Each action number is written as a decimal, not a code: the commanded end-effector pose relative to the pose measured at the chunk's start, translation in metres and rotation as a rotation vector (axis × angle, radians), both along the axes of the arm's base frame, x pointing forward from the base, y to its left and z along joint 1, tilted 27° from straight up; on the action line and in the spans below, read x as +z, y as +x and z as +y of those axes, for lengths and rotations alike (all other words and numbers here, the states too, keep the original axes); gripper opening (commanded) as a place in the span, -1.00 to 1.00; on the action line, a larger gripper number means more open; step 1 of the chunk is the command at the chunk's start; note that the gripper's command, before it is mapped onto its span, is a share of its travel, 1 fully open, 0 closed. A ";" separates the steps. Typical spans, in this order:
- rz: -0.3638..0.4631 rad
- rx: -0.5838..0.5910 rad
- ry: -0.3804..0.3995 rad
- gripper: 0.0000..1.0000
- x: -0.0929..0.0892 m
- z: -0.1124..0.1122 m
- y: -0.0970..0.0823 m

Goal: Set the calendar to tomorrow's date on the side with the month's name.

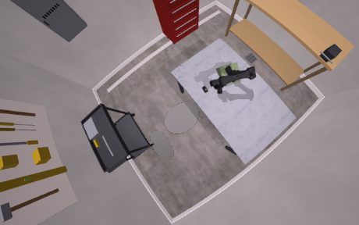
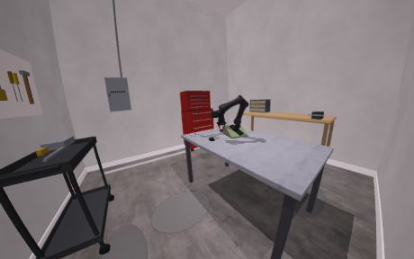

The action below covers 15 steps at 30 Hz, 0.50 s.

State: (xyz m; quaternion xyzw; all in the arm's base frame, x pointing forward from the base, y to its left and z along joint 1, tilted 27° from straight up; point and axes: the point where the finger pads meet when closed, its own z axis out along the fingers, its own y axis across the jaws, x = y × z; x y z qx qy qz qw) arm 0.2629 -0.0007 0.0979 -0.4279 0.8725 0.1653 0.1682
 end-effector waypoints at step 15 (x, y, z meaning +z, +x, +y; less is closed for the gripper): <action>0.159 -0.324 0.058 -0.49 0.002 -0.012 0.011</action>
